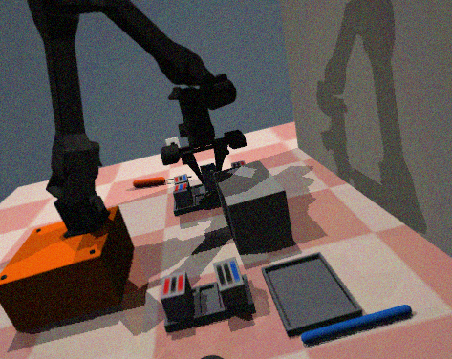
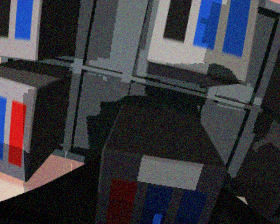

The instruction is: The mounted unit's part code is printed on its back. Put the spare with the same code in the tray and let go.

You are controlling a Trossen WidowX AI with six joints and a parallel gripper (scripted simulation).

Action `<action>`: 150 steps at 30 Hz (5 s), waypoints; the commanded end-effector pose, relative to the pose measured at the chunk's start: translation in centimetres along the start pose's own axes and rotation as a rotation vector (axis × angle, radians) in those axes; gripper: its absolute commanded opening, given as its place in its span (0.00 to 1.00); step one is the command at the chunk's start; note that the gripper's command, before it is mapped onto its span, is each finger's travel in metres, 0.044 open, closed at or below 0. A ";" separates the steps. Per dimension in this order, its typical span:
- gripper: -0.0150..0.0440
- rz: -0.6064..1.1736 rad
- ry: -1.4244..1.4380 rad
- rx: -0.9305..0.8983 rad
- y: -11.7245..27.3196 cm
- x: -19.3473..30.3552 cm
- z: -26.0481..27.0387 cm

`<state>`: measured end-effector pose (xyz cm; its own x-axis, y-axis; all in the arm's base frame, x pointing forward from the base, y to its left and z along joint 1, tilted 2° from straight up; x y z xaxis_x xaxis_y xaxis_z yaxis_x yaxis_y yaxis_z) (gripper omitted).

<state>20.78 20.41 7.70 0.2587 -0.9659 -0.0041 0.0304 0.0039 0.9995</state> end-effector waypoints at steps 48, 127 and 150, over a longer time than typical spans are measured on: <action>0.25 0.013 -0.113 0.056 12.4 10.0 -5.8; 0.25 0.030 -0.003 0.023 9.3 36.9 -6.2; 0.25 0.030 -0.003 0.023 6.7 37.1 -6.5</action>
<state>36.89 -13.75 14.41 0.2525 -0.9672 0.0264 -0.0022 0.0267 0.9996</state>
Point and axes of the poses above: the point midway between the two fingers, 35 mm back from their tips, its own y axis back along the fingers, its own z axis across the jaws, x = y × z, the point moved 9 cm from there along y, back along the fingers, and after that the axes turned 3 degrees about y, right-handed, at the moved point
